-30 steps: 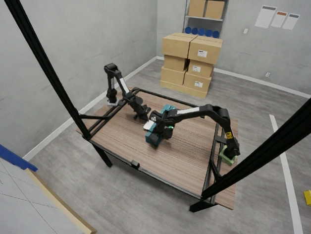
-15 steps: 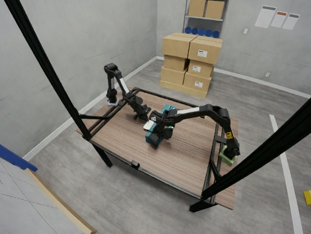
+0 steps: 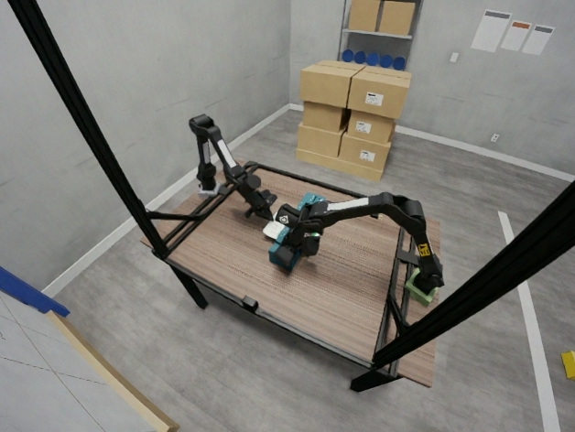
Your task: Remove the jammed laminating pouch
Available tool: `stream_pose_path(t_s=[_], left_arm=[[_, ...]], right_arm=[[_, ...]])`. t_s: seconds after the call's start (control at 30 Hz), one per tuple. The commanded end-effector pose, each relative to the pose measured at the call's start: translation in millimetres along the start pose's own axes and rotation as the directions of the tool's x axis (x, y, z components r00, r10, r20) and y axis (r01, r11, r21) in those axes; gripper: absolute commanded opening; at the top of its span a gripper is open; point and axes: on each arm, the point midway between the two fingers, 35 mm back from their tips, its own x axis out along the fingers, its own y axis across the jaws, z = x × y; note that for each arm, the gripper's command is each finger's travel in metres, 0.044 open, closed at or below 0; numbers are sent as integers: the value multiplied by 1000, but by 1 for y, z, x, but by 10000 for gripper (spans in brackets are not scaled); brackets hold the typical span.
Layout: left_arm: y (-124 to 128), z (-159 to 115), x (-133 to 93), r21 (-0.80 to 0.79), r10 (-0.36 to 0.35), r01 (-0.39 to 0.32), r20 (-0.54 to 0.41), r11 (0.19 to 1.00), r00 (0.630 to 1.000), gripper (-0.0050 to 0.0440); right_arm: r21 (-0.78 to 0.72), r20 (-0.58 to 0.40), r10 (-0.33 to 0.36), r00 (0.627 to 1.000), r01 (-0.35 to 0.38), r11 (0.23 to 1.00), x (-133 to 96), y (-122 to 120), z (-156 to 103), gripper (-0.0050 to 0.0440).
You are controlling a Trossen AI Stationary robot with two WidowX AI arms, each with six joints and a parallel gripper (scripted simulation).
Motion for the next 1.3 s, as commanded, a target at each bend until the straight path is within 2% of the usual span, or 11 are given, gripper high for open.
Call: stream_pose_path(t_s=[0.0,0.07,0.1,0.17,0.63,0.67,0.73,1.2,1.23,1.27], left_arm=[[-3,-1,-5,-5,-13,13,-3,1000,1000,-50],[-3,-1,-5,-5,-13,13,-3,1000,1000,-50],[-6,-1,-13,-4,-18,18,-3,1000,1000,-50],[-3,-1,-25,-5,-12,12,-3,1000,1000,-50],[-3,-1,-25,-5,-12,12,-3,1000,1000,-50],[-7,-1,-33,-4,-19,19,-4,1000,1000,-50],[-3,-1,-45,-5,-11,11,-3,1000,1000,-50],[-3,-1,-45,-5,-11,11,-3,1000,1000,-50],[-6,-1,-53,-4,-16,16,-4,1000,1000,-50],[-4,-1,-62,-5,-12,12,-3,1000,1000,-50]], right_arm=[[-2,-2,-1,1000,1,1000,3,1,0,-50],[-2,-2,-1,1000,1,1000,3,1,0,-50],[0,-13,-3,1000,3,1000,-3,0,-4,-50],[-2,-2,-1,1000,1,1000,3,1,0,-50],[-2,-2,-1,1000,1,1000,3,1,0,-50],[0,-18,-4,1000,4,1000,-2,0,-5,-50],[-2,-2,-1,1000,1,1000,3,1,0,-50],[-2,-2,-1,1000,1,1000,3,1,0,-50],[1,-19,-4,1000,4,1000,-3,0,-5,-50],[-2,-2,-1,1000,1,1000,3,1,0,-50]])
